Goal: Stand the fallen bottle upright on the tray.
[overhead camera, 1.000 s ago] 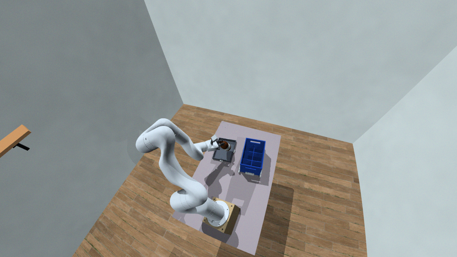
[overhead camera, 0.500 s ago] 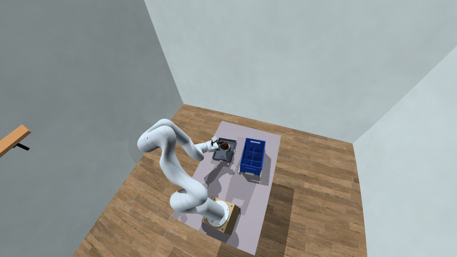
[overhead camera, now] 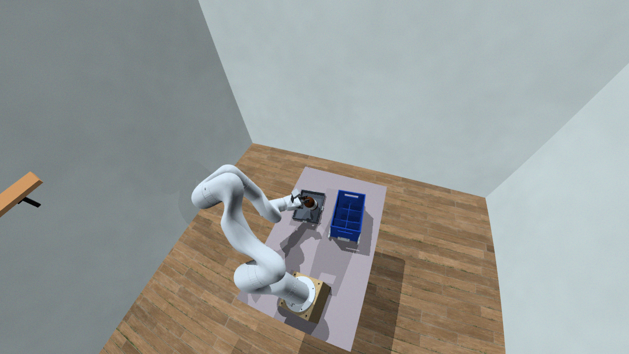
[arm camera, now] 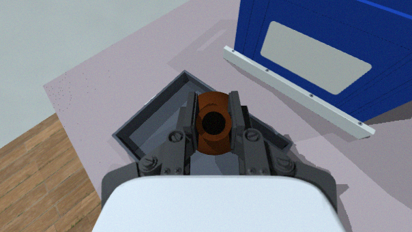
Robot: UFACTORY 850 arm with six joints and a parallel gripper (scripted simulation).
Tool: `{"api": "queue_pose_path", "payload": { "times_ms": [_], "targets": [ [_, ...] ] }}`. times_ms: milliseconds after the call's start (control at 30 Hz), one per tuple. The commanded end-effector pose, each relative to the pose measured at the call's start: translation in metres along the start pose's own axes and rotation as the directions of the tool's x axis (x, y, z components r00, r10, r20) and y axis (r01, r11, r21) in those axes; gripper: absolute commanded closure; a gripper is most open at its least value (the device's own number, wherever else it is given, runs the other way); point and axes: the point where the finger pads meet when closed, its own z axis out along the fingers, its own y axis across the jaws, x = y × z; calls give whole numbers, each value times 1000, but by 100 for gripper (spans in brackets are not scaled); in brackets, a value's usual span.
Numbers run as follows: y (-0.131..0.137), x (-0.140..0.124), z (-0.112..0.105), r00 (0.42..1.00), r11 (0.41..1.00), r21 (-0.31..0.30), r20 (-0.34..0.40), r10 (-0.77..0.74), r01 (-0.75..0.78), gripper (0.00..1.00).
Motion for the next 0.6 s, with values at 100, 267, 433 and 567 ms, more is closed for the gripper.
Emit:
{"api": "queue_pose_path", "payload": {
  "times_ms": [100, 267, 433, 567],
  "targets": [
    [-1, -5, 2, 1000, 1000, 1, -1, 1, -1, 100],
    [-1, -9, 3, 1000, 1000, 1, -1, 1, -1, 100],
    [-1, -12, 5, 1000, 1000, 1, -1, 1, -1, 100],
    [-1, -13, 5, 1000, 1000, 1, -1, 1, -1, 100]
  ]
}}
